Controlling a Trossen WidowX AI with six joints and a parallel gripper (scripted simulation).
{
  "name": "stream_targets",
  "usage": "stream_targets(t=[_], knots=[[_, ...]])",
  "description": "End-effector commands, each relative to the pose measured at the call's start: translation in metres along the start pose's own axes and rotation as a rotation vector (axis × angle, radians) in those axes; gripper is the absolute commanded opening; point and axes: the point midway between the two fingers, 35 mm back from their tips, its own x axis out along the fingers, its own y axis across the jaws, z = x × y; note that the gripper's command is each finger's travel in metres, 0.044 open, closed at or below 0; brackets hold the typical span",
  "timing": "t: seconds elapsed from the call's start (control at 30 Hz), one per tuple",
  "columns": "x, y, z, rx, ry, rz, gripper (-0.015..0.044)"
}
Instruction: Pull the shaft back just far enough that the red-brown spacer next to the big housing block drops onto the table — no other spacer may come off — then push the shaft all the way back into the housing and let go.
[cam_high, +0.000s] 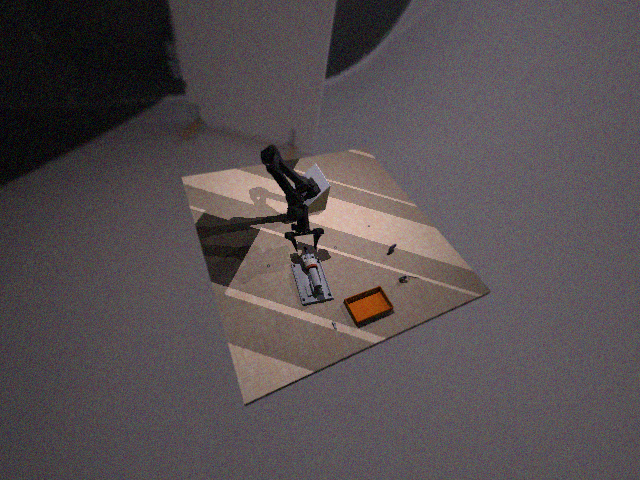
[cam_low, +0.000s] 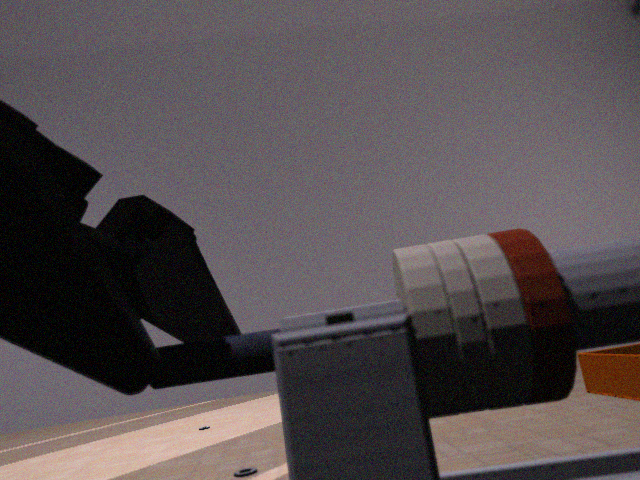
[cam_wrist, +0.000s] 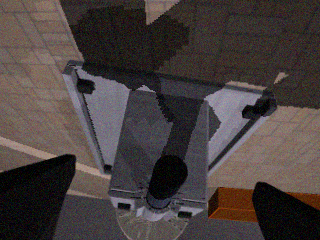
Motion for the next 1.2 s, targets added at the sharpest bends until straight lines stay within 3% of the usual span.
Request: stream_targets(t=[0.0,1.17], knots=[[0.0067,0.0014,-0.0027,-0.002,0.006,0.001,0.044],[0.0139,0.0015,-0.0023,-0.002,0.007,0.002,0.044]])
